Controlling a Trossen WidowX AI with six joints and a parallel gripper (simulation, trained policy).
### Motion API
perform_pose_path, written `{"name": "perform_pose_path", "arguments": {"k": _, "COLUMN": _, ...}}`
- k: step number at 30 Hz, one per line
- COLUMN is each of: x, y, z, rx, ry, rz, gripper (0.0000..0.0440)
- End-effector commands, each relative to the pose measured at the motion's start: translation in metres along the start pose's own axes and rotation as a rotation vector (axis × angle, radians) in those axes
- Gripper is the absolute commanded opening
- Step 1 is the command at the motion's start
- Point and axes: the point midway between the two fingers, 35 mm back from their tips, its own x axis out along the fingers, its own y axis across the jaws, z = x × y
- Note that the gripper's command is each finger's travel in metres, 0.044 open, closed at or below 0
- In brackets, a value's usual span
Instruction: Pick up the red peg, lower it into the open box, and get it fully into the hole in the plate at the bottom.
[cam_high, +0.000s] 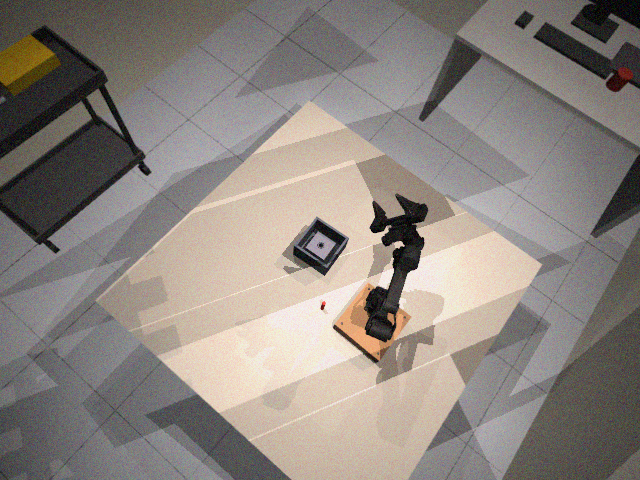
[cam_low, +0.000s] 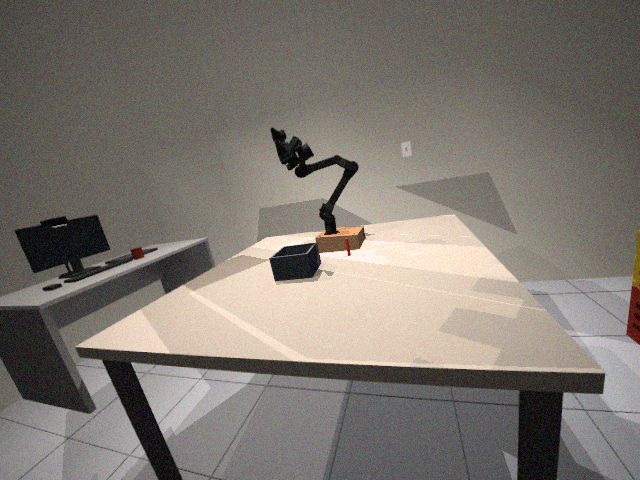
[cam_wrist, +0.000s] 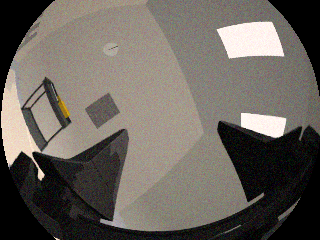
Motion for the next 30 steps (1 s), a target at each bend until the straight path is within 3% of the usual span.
{"name": "perform_pose_path", "arguments": {"k": 1, "x": 0.001, "y": 0.000, "z": 0.001, "rx": 0.000, "ry": -0.006, "rz": -0.005, "gripper": 0.0420}}
{"name": "perform_pose_path", "arguments": {"k": 3, "x": 0.006, "y": 0.000, "z": 0.001, "rx": 0.025, "ry": -0.017, "rz": -0.017, "gripper": 0.0440}}
{"name": "perform_pose_path", "arguments": {"k": 14, "x": 0.037, "y": 0.020, "z": -0.010, "rx": 0.380, "ry": 0.005, "rz": -0.064, "gripper": 0.0440}}
{"name": "perform_pose_path", "arguments": {"k": 30, "x": 0.071, "y": 0.091, "z": -0.026, "rx": 0.882, "ry": 0.198, "rz": -0.005, "gripper": 0.0440}}
